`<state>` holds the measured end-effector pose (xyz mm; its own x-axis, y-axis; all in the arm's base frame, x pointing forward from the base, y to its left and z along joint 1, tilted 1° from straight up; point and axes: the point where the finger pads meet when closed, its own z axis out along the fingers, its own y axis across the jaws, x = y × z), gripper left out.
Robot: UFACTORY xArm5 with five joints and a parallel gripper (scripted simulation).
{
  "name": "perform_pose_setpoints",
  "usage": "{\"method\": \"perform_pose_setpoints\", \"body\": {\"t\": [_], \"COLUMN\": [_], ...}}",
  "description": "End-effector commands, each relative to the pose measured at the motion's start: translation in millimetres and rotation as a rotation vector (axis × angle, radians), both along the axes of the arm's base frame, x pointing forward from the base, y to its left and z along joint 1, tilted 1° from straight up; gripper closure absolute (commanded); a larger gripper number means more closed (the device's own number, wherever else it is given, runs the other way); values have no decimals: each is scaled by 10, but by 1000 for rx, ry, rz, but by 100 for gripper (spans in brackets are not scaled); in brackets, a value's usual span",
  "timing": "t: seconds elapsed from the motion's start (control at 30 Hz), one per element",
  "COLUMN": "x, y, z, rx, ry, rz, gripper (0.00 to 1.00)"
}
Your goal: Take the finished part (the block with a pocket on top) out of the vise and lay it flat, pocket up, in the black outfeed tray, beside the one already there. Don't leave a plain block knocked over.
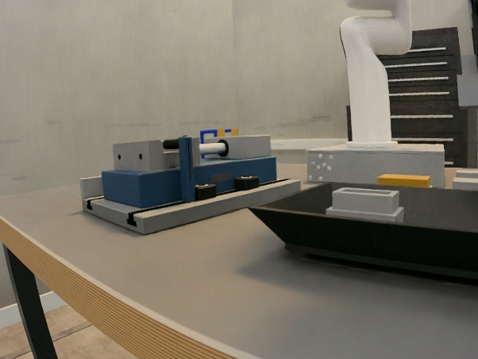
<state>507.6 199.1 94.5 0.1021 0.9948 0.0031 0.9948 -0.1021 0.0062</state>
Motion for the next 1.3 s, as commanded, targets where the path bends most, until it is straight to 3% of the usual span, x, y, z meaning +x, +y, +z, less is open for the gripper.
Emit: {"method": "perform_pose_setpoints", "body": {"t": [0.0, 1.27], "x": [15, 19], "y": [4, -15], "z": [-27, -666], "rx": [2, 2], "ry": [-5, -5], "rz": [0, 0], "gripper": [100, 100]}}
